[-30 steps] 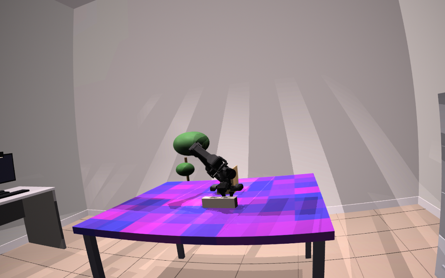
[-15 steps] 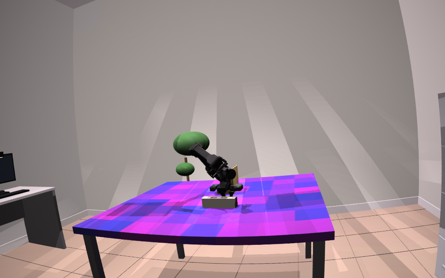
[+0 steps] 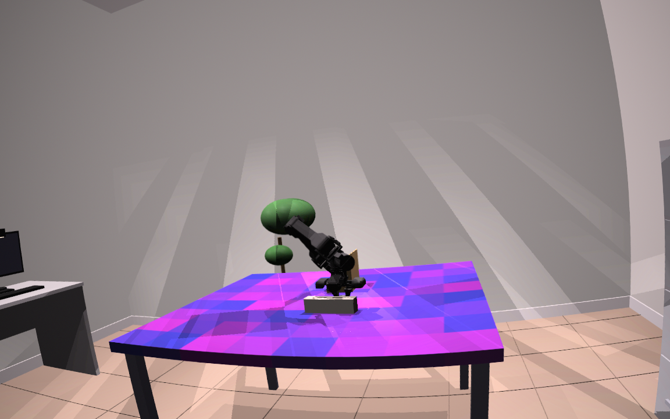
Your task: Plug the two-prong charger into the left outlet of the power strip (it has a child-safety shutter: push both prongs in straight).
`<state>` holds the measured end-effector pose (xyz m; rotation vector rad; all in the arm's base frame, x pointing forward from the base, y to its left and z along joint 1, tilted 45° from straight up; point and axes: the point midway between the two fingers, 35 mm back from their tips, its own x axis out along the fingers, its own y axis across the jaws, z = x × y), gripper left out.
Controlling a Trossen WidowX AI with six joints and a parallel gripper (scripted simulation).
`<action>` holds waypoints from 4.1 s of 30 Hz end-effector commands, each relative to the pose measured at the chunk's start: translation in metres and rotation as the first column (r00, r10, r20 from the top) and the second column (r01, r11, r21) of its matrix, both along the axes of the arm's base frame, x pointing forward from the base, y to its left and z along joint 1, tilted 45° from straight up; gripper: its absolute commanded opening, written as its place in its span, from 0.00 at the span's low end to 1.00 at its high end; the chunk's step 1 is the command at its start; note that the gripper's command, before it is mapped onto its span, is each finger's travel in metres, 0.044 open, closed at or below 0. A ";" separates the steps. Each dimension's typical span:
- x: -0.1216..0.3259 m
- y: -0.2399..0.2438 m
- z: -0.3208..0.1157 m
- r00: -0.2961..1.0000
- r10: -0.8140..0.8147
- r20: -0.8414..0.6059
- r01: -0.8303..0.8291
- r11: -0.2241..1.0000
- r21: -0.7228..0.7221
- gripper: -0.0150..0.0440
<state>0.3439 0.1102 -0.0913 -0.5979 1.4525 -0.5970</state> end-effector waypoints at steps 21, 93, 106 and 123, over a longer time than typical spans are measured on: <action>0.008 -0.001 0.000 1.000 -0.001 0.029 0.001 1.000 0.008 0.25; 0.000 0.000 0.000 1.000 -0.002 0.015 0.002 1.000 0.009 0.34; 0.000 0.000 0.000 1.000 -0.002 0.015 0.002 1.000 0.009 0.92; -0.004 0.000 0.000 1.000 -0.002 0.020 0.002 1.000 0.009 1.00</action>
